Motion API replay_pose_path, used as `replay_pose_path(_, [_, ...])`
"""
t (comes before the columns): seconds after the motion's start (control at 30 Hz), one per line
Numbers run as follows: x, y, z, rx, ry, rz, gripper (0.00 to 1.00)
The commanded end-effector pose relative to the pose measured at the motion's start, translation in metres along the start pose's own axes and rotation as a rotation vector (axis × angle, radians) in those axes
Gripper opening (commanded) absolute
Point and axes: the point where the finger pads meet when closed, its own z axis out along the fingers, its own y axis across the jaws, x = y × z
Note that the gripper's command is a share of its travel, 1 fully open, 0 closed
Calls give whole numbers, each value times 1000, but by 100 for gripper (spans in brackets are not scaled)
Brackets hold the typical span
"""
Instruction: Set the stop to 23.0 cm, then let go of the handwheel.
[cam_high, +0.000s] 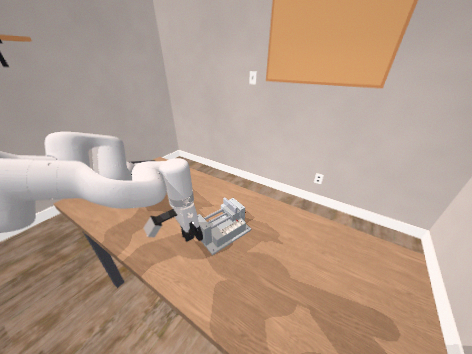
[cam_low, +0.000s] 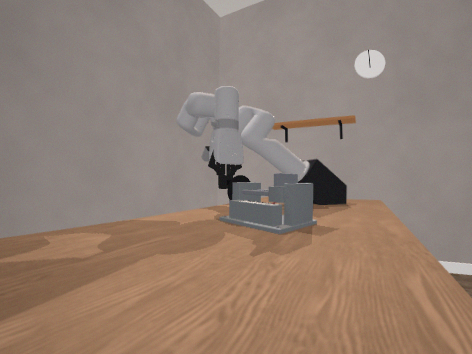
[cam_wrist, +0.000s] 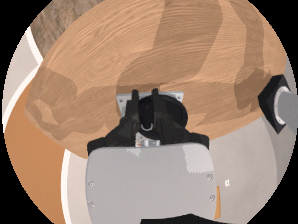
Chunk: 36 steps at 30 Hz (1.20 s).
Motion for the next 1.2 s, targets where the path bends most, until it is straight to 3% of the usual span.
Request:
replay_pose_path(0.0, [-1,4,-4,1,-1,-1,6])
replay_pose_path(1.17, [0,41,-3,1,-1,-1,6])
